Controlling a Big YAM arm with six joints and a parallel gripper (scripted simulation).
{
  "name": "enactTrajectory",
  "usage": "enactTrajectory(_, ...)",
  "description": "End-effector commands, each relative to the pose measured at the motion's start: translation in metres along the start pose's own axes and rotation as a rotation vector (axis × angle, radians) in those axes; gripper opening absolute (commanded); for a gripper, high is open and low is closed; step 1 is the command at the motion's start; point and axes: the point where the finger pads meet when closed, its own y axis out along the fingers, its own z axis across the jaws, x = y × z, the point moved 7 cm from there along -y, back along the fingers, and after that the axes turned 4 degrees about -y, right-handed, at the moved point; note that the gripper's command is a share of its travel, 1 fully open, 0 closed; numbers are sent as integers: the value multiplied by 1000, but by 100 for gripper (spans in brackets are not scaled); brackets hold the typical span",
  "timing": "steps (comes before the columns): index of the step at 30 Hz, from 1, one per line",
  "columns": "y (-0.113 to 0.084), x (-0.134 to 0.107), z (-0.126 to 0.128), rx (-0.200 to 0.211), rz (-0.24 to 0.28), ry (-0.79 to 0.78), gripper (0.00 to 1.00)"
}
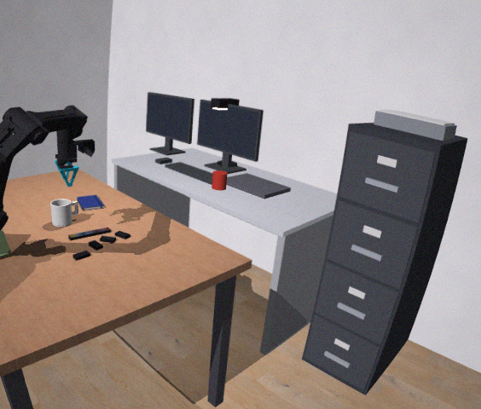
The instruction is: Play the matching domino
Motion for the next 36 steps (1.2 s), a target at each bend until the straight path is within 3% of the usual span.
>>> enactTrajectory(1, -4, 7, 1, 19, -9, -48, 100)
enactTrajectory(8, -7, 21, 3, 54, -14, -217, 100)
enactTrajectory(15, -7, 21, 3, 54, -14, -217, 100)
enactTrajectory(16, 5, 13, -1, 28, 3, -238, 73)
enactTrajectory(25, 37, 88, -36, 62, -14, -559, 73)
enactTrajectory(32, 37, 88, -36, 62, -14, -559, 73)
enactTrajectory(33, 57, 80, -42, 34, 33, -490, 73)
enactTrajectory(36, 66, 106, -52, 43, 11, -530, 73)
